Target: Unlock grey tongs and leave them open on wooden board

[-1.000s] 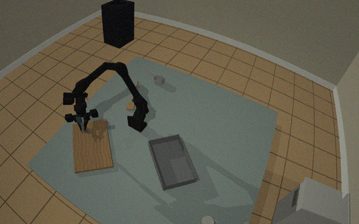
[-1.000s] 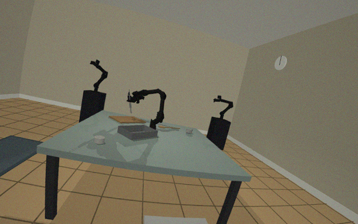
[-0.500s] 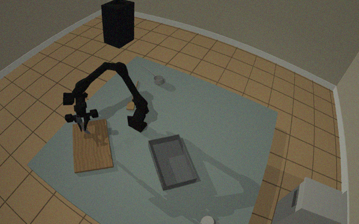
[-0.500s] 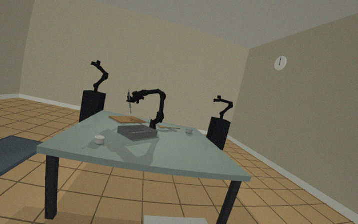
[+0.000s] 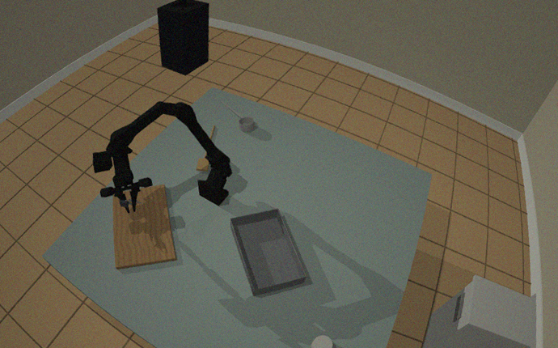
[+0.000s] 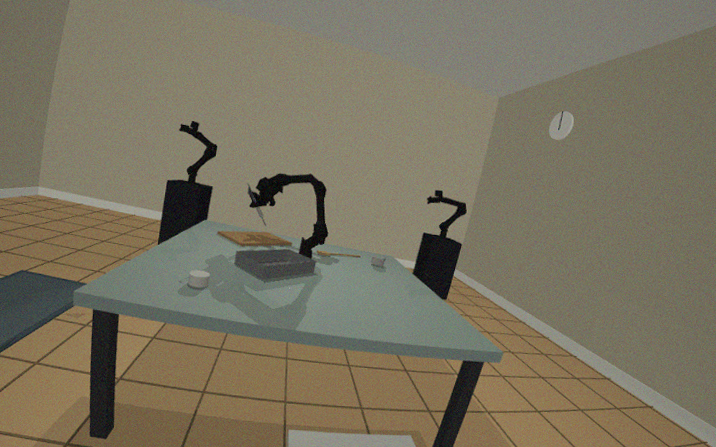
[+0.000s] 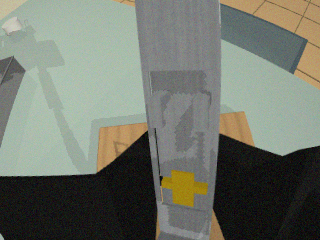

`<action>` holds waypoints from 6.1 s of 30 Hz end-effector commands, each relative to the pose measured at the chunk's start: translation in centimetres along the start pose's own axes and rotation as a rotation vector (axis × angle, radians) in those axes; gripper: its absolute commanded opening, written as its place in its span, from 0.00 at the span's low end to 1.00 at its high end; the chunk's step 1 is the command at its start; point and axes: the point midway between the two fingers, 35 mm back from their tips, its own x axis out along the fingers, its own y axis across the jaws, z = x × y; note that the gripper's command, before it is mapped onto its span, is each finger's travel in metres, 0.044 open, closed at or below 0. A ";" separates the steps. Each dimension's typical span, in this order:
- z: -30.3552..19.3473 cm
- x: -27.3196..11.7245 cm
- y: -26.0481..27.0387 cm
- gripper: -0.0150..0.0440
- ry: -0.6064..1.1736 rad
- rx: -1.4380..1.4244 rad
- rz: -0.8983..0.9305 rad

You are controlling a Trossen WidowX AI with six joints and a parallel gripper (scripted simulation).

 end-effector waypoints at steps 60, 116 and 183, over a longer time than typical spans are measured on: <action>-2.1 3.5 -0.4 0.00 0.892 -0.021 -0.070; -9.2 9.0 -0.7 0.00 0.894 -0.020 -0.071; 2.5 -0.2 15.2 1.00 0.888 -0.034 -0.069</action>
